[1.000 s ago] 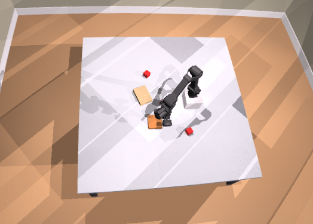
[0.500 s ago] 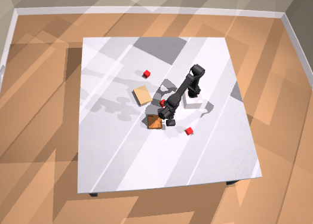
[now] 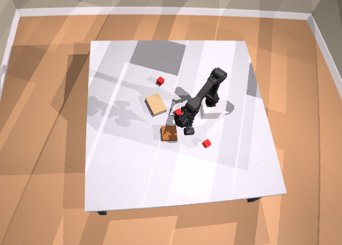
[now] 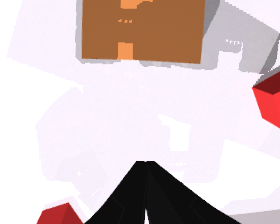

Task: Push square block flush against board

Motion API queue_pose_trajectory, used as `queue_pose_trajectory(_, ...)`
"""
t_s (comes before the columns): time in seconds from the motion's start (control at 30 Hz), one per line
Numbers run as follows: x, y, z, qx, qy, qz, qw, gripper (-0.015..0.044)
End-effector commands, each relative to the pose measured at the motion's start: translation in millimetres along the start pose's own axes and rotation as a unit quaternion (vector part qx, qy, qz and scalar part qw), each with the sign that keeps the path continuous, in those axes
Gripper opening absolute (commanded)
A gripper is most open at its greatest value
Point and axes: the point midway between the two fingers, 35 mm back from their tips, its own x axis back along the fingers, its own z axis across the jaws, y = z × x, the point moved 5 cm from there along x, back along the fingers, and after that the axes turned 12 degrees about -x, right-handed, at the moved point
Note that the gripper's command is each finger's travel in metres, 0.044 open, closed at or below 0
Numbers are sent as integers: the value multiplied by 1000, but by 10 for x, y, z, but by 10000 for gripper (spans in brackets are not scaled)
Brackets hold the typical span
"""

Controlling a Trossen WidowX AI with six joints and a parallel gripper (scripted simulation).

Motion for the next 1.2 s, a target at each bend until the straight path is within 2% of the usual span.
queue_pose_trajectory(0.0,20,-10,-7,-2,-5,5,1000,0)
queue_pose_trajectory(0.97,20,-10,-7,-2,-5,5,1000,0)
queue_pose_trajectory(1.17,-39,36,86,77,-4,5,997,0)
